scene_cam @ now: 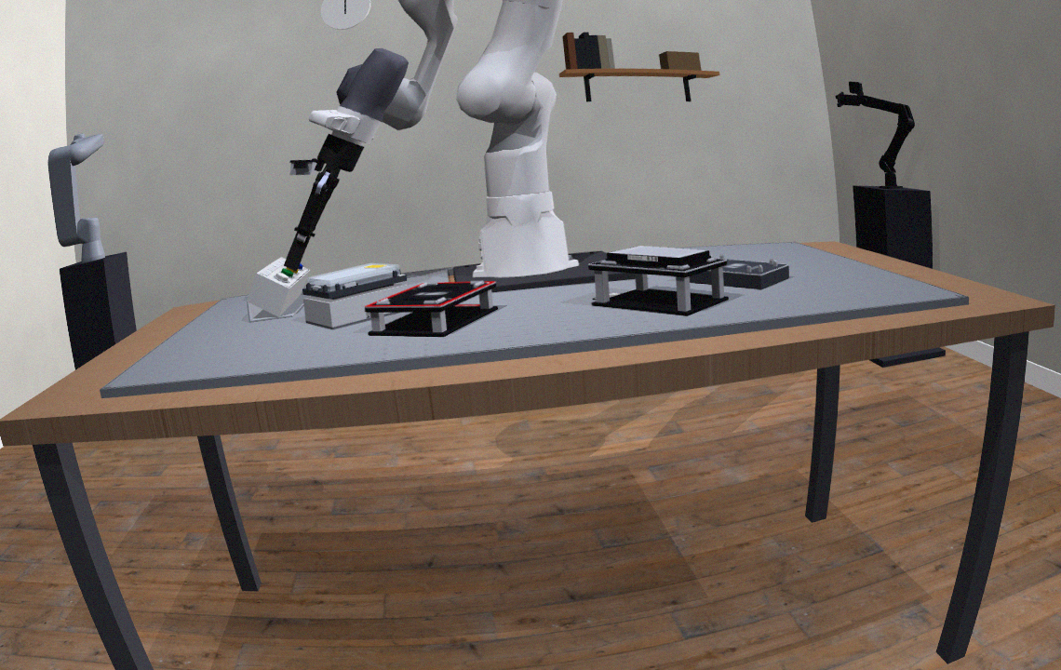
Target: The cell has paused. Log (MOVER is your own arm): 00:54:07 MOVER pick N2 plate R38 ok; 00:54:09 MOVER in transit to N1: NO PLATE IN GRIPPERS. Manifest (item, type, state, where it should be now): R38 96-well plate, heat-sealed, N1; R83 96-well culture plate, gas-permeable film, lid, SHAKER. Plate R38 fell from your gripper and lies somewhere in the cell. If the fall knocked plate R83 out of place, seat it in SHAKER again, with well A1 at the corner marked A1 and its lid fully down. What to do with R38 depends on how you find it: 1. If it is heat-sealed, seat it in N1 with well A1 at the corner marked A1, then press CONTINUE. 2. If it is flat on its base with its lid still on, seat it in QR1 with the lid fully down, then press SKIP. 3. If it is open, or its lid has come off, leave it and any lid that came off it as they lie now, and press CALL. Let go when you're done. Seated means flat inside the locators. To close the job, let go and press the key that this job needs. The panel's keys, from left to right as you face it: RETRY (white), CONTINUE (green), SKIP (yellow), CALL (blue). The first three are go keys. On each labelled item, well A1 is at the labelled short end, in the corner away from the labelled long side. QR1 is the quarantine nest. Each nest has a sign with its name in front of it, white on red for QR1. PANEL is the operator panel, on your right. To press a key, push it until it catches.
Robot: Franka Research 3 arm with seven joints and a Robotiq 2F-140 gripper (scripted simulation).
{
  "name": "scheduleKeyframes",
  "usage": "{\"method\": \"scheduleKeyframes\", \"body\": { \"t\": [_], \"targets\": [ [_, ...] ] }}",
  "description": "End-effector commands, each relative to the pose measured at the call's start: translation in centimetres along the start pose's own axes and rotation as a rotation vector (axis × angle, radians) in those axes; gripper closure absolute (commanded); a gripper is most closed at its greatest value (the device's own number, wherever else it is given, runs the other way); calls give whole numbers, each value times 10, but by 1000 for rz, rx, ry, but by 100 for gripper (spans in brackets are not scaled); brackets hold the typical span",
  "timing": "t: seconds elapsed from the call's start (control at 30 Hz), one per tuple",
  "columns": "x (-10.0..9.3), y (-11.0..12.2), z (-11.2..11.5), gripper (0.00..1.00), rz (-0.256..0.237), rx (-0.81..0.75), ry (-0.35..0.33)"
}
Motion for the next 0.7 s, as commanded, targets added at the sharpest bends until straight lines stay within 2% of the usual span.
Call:
{"method": "scheduleKeyframes", "body": {
  "t": [0.0,0.67],
  "targets": [
    [4,2,0,90,4,-7,9],
    [12,2,-1,90,4,-7,9]
  ]
}}
Point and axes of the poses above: the point where the finger pads meet when closed, its own x axis out along the fingers, its own y axis across the jaws, z = x × y, the point moved 10 cm from there along -x, back along the fingers, and after that the axes turned 8 degrees about x, right-handed, at the moved point
